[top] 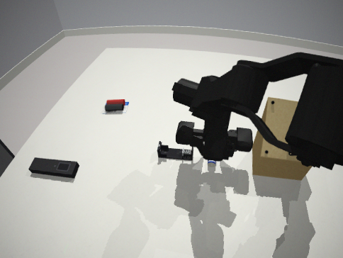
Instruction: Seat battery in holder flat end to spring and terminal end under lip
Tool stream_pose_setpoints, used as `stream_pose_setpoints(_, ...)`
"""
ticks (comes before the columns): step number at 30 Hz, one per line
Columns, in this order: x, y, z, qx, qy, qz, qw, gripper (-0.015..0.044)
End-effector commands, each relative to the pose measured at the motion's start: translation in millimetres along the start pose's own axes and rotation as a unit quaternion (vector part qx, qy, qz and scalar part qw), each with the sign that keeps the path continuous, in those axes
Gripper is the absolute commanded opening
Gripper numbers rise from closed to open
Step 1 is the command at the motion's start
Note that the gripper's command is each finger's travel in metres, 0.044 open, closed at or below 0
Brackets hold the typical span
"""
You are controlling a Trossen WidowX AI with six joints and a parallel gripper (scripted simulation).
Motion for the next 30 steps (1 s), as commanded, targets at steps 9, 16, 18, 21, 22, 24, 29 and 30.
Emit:
stream_pose_setpoints(9,2,-4,0,-0.004,-0.004,0.004,1.0,0.0096)
stream_pose_setpoints(16,2,-3,0,-0.003,-0.004,0.004,1.0,0.0072)
stream_pose_setpoints(18,1,6,-1,-0.003,-0.004,0.003,1.0,0.0072)
stream_pose_setpoints(21,0,28,-1,-0.002,-0.004,0.003,1.0,0.0072)
stream_pose_setpoints(22,0,35,-1,-0.002,-0.004,0.003,1.0,0.0072)
stream_pose_setpoints(24,1,45,-1,-0.002,-0.004,0.003,1.0,0.0072)
stream_pose_setpoints(29,-4,47,-1,-0.002,-0.038,0.004,0.999,0.0072)
stream_pose_setpoints(30,-7,48,-1,-0.002,-0.061,0.004,0.998,0.0072)
Point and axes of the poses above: the point midway between the two fingers, 35 mm back from their tips, its own y axis back along the fingers, its own x axis across the jaws, z = x × y, the point moved 9 cm from there along y, back along the fingers, and after that the axes turned 4 degrees about -y, right-handed, at the moved point
